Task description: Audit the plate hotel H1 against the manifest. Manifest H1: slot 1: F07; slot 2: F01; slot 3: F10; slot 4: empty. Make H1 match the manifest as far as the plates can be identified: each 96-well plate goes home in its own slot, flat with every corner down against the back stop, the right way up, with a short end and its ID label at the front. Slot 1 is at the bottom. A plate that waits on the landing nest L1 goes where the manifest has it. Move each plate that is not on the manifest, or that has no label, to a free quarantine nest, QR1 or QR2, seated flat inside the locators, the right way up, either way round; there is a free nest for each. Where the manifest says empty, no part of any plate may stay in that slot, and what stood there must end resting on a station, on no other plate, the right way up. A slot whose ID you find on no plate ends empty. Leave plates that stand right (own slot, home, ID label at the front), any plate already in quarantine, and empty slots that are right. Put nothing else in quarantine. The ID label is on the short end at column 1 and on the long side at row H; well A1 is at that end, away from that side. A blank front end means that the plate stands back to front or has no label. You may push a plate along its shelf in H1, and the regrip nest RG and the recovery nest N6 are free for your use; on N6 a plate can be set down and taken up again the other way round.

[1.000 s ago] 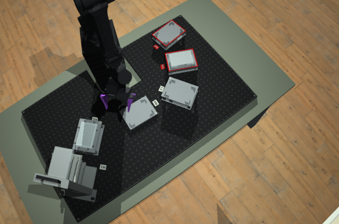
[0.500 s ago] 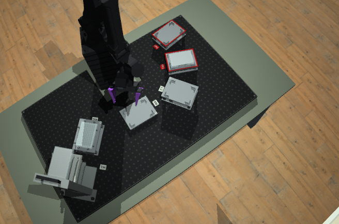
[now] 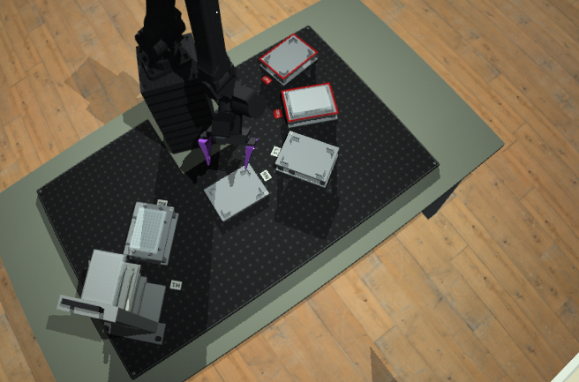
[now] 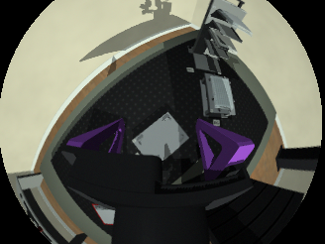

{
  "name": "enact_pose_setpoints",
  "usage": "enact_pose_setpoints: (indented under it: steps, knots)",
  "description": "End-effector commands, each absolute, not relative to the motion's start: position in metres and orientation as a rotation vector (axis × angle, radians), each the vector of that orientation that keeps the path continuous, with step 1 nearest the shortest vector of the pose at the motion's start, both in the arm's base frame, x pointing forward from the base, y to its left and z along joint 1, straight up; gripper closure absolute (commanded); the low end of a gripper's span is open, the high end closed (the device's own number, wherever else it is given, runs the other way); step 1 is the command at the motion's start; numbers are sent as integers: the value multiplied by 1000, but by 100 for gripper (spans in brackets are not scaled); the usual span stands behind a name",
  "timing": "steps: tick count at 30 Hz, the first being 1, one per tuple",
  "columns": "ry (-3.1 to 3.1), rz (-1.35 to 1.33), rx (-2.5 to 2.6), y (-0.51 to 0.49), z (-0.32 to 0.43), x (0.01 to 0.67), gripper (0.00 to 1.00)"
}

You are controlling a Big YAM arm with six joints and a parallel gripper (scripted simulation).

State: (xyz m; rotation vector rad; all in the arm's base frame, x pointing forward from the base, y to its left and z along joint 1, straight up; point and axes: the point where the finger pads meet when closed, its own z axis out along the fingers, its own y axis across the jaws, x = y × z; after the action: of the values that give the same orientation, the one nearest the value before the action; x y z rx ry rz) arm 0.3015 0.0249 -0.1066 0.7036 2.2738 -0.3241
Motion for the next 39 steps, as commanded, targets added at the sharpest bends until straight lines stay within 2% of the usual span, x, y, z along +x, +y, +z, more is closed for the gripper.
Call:
enact_pose_setpoints:
  steps: [1,9,39]
  knots:
    - [2237,-274,749,41,-99,307,0]
    - [2238,-288,767,37,-126,303,0]
    - [2244,-294,764,35,-104,299,0]
